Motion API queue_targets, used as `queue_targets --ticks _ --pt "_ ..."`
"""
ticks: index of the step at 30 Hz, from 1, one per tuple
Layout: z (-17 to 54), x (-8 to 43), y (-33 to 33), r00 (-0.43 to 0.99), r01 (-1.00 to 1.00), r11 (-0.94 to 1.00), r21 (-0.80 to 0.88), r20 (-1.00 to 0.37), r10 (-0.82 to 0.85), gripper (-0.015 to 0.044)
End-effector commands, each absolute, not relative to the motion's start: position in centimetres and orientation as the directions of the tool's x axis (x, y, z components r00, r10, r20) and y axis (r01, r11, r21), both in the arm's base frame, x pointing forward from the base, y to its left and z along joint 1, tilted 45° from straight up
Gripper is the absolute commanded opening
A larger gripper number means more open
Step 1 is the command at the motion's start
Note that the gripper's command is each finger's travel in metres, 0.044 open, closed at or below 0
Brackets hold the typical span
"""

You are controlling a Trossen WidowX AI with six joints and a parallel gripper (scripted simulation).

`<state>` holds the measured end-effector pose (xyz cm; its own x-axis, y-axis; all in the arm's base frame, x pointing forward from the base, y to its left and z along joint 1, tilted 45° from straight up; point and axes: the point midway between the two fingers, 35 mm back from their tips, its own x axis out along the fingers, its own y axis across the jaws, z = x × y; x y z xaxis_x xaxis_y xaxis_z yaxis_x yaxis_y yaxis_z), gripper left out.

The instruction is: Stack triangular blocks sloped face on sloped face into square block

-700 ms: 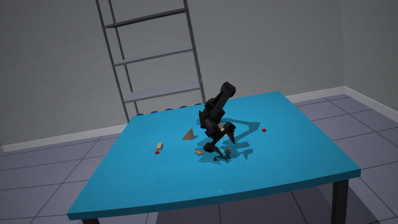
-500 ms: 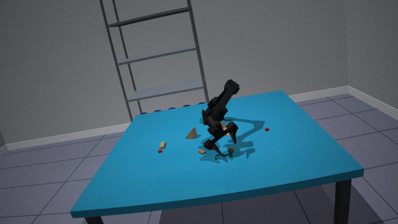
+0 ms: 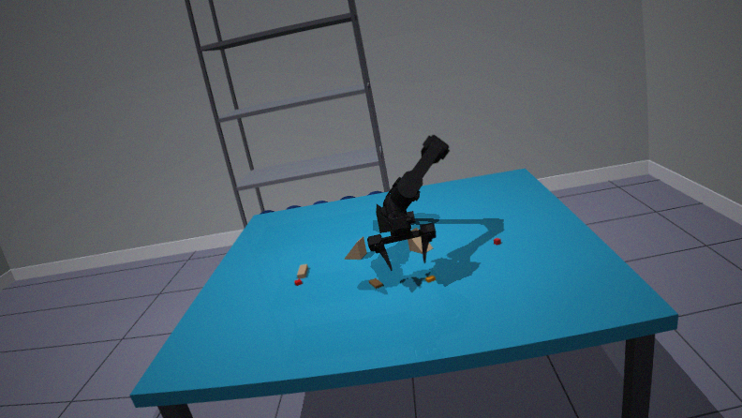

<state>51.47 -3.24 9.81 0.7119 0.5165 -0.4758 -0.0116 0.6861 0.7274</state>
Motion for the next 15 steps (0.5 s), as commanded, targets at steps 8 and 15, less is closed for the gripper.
queue_targets --ticks 8,15 --pt "9.8 38.9 -3.3 0.416 -0.268 0.826 0.496 -0.714 0.563 0.044" --pt "11.0 33.3 -2.3 0.276 -0.415 0.773 0.48 -0.743 0.61 0.044"
